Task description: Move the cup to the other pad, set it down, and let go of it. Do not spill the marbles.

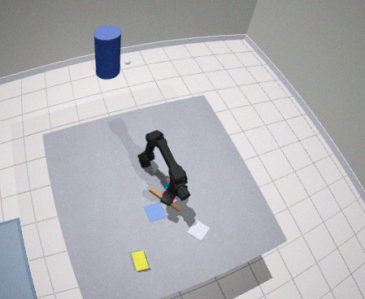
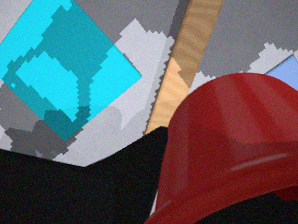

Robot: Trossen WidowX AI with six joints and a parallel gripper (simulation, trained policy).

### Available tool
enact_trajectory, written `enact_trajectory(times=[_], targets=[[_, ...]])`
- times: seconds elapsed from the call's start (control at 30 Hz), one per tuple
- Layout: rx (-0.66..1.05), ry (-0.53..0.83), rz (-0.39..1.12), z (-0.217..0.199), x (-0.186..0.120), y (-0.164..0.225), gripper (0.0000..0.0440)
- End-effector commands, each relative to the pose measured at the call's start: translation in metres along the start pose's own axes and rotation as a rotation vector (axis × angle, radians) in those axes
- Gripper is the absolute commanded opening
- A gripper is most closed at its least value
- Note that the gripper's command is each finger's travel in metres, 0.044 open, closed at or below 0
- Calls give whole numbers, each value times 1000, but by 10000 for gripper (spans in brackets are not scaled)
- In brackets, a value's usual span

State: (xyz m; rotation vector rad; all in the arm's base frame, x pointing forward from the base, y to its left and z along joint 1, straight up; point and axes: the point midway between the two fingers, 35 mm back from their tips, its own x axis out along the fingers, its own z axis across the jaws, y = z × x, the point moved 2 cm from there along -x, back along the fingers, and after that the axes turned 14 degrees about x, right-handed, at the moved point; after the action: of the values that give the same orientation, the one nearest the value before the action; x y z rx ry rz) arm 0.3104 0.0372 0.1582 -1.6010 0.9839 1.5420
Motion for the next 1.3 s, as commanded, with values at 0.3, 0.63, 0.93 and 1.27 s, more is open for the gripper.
enact_trajectory(times=[0.3,0.63,0.93,1.27], targets=[[-57,12,-60,43,-2,-10,0],[-85,14,-89,74,2,-10,0],[-88,16,-98,93,13,-4,0],[-69,23,-100,104,34,6,0]])
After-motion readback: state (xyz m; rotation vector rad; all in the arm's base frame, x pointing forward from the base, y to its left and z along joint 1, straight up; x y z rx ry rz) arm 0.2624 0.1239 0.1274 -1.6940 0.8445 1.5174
